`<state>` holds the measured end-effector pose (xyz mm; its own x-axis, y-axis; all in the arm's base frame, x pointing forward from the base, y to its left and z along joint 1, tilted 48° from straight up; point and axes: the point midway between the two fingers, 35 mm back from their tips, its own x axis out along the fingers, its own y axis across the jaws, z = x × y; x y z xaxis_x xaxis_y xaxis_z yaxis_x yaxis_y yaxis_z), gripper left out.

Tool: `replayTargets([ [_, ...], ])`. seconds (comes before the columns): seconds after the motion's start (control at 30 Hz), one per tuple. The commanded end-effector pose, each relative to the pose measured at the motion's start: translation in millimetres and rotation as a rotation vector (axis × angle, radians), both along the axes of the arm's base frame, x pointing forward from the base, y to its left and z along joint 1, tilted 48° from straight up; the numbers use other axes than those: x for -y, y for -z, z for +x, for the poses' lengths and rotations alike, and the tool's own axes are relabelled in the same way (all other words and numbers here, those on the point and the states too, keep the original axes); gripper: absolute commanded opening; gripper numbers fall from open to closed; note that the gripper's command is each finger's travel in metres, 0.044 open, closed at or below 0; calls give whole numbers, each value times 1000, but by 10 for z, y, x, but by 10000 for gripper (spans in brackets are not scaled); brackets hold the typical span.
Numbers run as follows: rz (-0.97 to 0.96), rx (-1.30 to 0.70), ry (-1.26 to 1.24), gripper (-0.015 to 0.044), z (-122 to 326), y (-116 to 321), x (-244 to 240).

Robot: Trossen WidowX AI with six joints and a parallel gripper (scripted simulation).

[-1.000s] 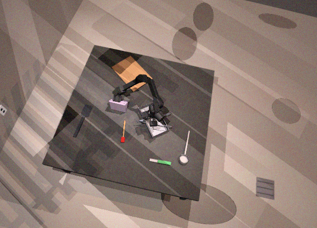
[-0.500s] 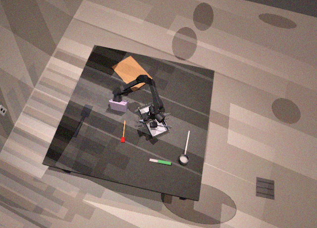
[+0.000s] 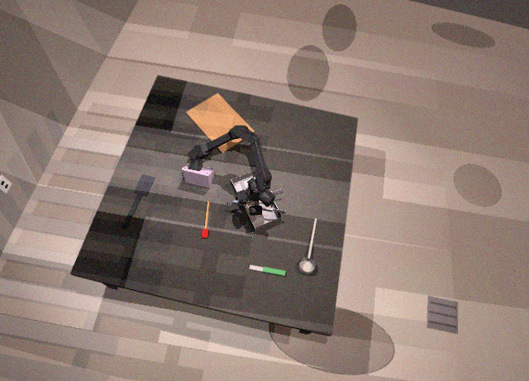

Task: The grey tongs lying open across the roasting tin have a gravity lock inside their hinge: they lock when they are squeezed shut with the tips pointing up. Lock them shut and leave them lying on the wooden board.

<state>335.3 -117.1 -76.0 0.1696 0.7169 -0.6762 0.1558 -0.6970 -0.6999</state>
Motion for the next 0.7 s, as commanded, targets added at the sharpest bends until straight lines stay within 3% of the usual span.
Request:
replayTargets([
  [0.0, 6, -3, 3, 440, 3, 47, -63],
  [0.5, 9, -2, 2, 440, 16, 180, -241],
  [0.6, 4, 0, -2, 361, 19, 157, -208],
  [0.67, 4, 0, -2, 348, 19, 157, -208],
])
